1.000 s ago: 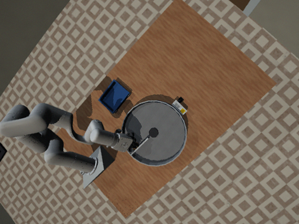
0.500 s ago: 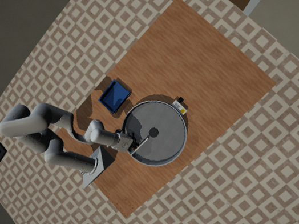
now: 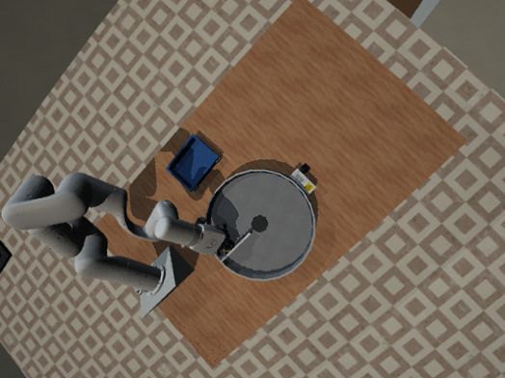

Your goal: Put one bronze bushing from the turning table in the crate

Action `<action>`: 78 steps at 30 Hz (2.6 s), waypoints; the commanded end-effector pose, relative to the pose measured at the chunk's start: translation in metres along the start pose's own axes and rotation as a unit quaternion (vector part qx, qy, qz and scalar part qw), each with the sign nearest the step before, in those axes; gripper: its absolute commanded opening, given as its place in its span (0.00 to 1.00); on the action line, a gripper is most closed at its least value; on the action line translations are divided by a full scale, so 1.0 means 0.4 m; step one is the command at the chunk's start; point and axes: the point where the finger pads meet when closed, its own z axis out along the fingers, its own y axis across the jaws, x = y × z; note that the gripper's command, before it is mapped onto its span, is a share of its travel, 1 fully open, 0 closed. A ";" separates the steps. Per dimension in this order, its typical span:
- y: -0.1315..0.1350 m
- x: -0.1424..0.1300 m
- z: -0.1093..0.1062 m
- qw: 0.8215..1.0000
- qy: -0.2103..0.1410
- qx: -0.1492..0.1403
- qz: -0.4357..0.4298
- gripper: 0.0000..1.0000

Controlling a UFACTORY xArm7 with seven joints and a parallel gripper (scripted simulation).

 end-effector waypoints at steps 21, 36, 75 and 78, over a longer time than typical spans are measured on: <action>0.002 -0.003 0.000 1.000 -0.002 -0.002 0.001 0.00; 0.002 -0.003 0.000 1.000 -0.002 -0.002 0.001 0.00; 0.001 -0.103 -0.120 1.000 -0.002 -0.002 0.001 0.00; 0.001 -0.114 -0.133 1.000 -0.002 -0.002 0.001 0.00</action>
